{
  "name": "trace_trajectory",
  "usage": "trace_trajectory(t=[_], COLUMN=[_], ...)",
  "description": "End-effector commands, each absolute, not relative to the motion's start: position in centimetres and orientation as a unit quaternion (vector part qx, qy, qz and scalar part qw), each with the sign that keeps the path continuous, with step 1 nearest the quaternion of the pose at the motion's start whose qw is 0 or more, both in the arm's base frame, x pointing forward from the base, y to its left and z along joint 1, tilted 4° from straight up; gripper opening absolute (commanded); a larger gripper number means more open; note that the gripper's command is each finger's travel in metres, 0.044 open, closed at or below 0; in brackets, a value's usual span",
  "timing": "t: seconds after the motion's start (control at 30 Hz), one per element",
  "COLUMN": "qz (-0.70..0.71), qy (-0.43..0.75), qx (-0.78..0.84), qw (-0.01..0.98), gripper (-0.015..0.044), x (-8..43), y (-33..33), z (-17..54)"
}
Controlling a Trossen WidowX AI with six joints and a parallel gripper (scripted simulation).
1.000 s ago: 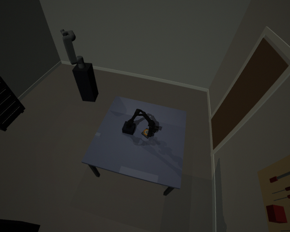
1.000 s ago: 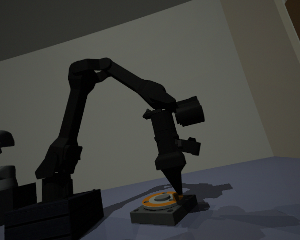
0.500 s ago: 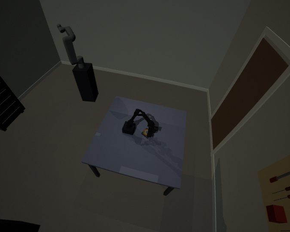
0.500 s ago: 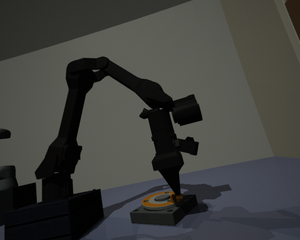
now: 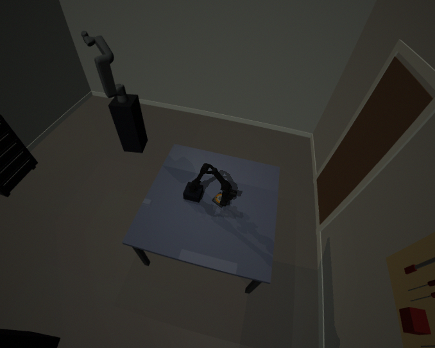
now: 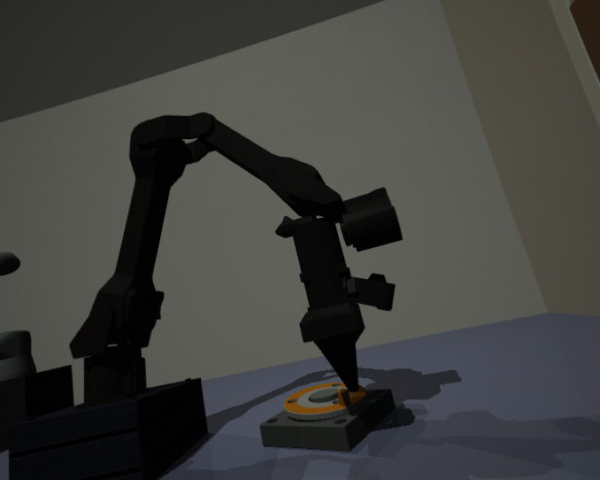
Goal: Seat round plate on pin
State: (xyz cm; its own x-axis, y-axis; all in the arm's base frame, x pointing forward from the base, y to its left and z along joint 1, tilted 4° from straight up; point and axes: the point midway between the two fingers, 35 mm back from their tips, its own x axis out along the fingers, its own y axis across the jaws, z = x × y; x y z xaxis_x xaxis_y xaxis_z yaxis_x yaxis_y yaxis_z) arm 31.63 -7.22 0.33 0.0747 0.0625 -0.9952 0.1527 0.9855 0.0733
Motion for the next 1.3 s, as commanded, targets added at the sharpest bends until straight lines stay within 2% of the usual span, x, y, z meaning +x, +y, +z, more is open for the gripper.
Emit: trace_trajectory(t=[0.0, 1.27], qz=[-0.037, -0.037], qy=[0.685, 0.686], qx=[0.078, 0.078], qw=[0.723, 0.723], gripper=[0.0, 0.0], x=[31.0, 29.8], y=[-7.6, -8.1], z=[0.0, -0.1])
